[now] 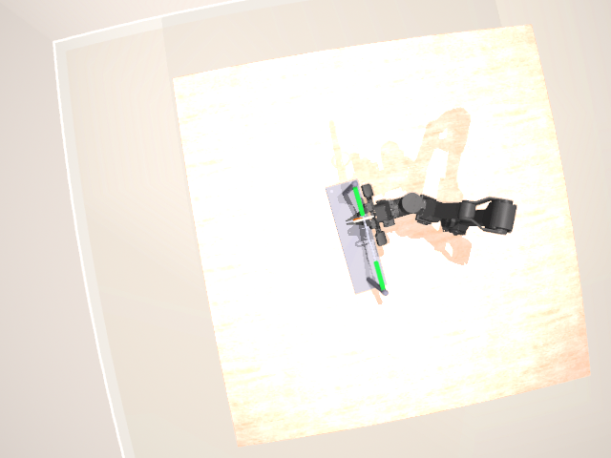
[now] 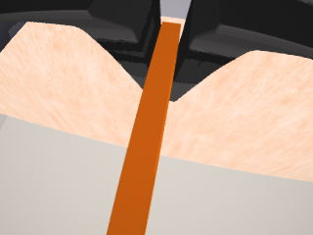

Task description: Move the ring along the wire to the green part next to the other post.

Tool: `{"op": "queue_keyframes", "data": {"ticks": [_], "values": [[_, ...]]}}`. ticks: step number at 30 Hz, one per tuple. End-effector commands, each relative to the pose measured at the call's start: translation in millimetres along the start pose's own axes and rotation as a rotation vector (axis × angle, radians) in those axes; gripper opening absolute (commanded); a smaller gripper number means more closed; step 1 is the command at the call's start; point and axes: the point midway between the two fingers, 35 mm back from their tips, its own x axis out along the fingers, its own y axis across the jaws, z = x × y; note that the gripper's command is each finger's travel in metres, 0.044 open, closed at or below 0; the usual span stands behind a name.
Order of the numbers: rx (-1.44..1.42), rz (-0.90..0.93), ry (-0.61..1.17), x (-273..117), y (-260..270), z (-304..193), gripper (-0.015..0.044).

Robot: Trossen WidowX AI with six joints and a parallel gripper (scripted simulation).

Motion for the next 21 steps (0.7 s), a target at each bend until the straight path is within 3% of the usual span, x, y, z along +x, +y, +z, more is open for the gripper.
{"op": "queue_keyframes", "data": {"ticks": [1,21], "values": [[0.01,-0.003,0.005,-2.2,4.7,-2.5,-0.015],[0.042,-0.022,0.008,-2.6,26.8,-2.1,-0.015]]}}
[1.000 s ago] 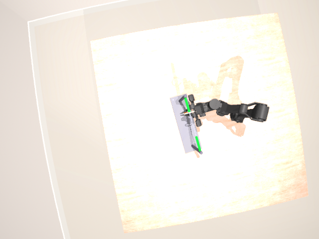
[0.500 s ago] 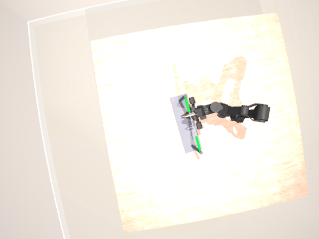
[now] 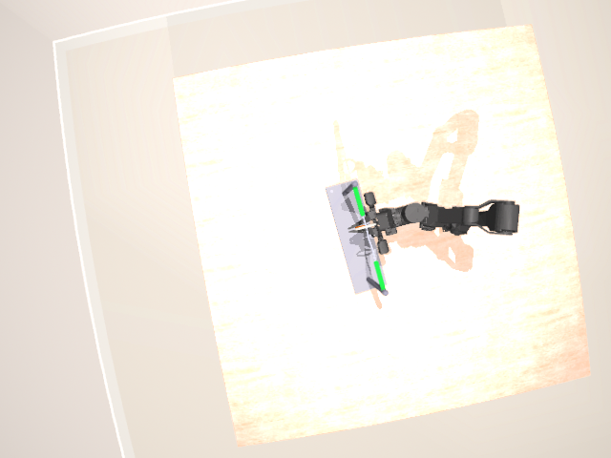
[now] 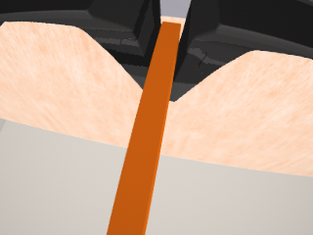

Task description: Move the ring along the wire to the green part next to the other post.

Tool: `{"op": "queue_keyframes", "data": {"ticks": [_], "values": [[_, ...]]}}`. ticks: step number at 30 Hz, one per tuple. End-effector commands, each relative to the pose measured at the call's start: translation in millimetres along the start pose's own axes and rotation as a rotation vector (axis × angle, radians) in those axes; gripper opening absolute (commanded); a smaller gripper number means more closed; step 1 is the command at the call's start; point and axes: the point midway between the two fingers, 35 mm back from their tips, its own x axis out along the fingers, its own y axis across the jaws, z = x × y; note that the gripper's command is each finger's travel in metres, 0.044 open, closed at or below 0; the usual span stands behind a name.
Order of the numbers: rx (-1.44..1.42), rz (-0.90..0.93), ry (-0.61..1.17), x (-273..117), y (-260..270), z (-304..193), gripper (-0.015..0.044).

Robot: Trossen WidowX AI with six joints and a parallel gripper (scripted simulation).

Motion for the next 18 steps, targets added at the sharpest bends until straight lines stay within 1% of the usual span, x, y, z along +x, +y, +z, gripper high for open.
{"op": "queue_keyframes", "data": {"ticks": [1,11,18], "values": [[0.014,-0.007,0.015,-3.3,2.3,-3.0,-0.015],[0.049,-0.027,0.084,-12.1,15.6,-2.3,-0.015],[0.065,-0.036,0.091,-12.8,26.7,-1.4,-0.015]]}}
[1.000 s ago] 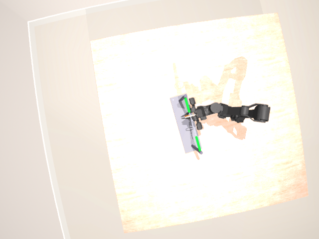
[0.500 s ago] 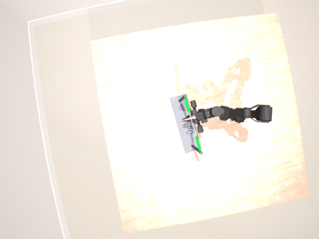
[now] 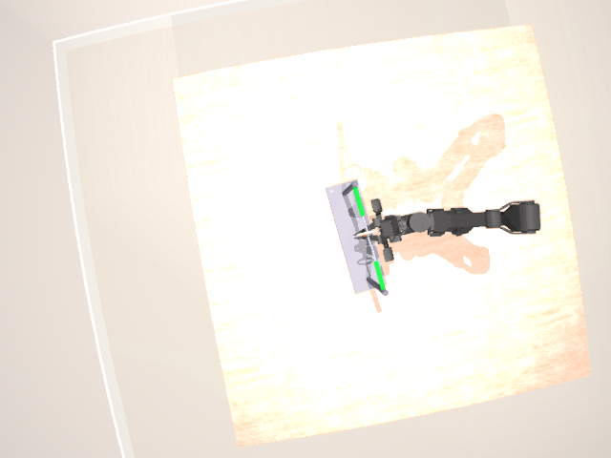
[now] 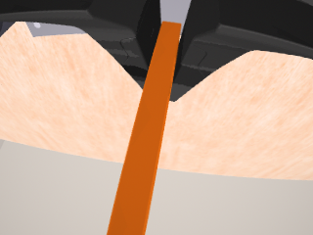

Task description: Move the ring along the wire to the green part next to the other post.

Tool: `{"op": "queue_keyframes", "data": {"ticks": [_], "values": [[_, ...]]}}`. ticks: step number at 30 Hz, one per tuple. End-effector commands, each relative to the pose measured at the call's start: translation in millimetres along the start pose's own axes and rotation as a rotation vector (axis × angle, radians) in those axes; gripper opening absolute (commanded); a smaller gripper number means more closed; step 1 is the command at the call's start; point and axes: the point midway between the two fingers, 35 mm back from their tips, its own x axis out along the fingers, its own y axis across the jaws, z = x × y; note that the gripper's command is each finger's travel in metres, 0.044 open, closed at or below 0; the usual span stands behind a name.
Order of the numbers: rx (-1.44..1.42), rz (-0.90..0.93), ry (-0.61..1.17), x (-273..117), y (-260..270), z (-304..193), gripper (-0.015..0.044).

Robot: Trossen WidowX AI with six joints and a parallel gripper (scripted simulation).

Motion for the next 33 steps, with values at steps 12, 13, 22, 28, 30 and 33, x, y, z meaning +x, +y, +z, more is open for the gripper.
{"op": "queue_keyframes", "data": {"ticks": [12,13,22,28,30,33], "values": [[-0.049,0.027,0.01,-1.0,6.8,-2.4,-0.015],[-0.053,0.03,0.009,-1.0,6.7,-2.4,-0.015],[-0.126,0.07,0.007,-1.2,6.5,-3.1,-0.015],[-0.148,0.083,0.006,-1.7,9.3,-4.0,-0.015],[-0.151,0.084,0.006,-2.0,11.1,-4.4,-0.015],[-0.15,0.084,0.005,-2.3,14.1,-5.1,-0.015]]}}
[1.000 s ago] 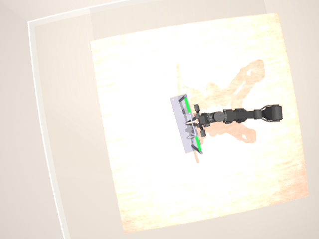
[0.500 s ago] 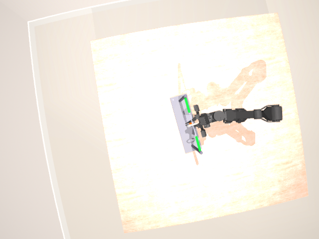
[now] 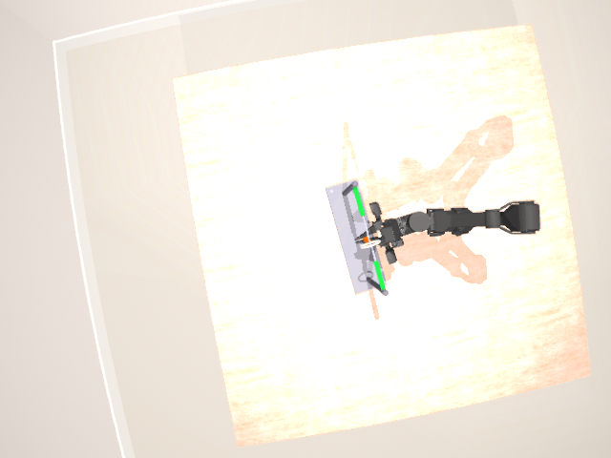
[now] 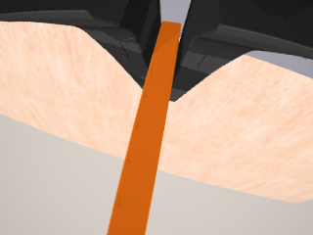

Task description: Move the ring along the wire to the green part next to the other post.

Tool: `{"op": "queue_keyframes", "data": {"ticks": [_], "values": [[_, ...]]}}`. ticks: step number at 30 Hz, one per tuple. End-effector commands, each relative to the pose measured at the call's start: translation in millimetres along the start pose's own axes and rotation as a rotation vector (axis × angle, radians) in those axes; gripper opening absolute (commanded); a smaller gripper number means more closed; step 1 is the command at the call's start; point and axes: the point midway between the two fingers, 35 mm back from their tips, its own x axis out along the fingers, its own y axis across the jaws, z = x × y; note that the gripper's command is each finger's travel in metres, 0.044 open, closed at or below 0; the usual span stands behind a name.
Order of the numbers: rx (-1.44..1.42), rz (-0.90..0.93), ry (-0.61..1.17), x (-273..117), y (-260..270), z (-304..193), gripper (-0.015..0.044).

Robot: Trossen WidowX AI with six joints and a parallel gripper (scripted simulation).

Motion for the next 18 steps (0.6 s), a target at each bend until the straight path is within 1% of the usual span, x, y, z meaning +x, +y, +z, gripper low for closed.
{"op": "queue_keyframes", "data": {"ticks": [1,9,18], "values": [[-0.003,-0.002,0.003,-1.2,4.1,-2.3,-0.015],[0.009,-0.007,0.03,-4.6,9.7,-2.2,-0.015],[0.036,-0.017,0.124,-15.8,19.5,-0.4,-0.015]]}}
